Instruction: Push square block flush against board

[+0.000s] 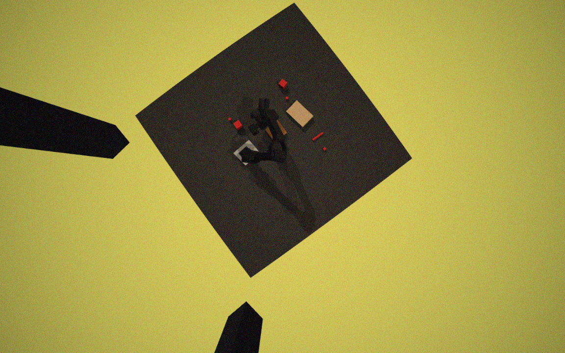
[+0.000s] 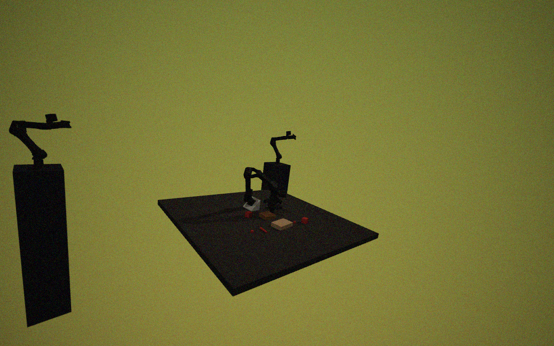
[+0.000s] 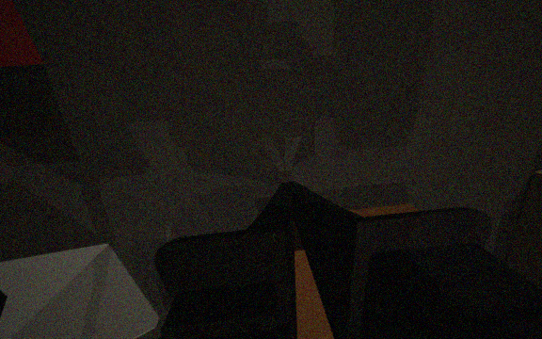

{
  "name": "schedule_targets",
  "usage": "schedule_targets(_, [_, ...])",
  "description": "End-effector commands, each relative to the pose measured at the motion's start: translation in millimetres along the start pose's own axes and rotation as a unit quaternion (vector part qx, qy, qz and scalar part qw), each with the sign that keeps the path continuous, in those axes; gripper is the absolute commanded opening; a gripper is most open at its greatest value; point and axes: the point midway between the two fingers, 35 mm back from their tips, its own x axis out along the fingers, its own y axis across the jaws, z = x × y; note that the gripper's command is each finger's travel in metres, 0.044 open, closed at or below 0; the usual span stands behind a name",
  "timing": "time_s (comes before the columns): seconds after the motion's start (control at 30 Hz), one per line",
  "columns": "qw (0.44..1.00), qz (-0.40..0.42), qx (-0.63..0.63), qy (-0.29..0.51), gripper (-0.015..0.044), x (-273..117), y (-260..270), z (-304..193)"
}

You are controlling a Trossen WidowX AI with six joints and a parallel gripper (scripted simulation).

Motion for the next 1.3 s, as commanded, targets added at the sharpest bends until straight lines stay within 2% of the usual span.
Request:
schedule_targets(0.0, [1.000, -0.001, 0.001, 0.001, 0.0000, 0, -1, -5])
schedule_targets(1.27, [1.000, -0.001, 0.000, 0.000, 0.0000, -1, -6, -45])
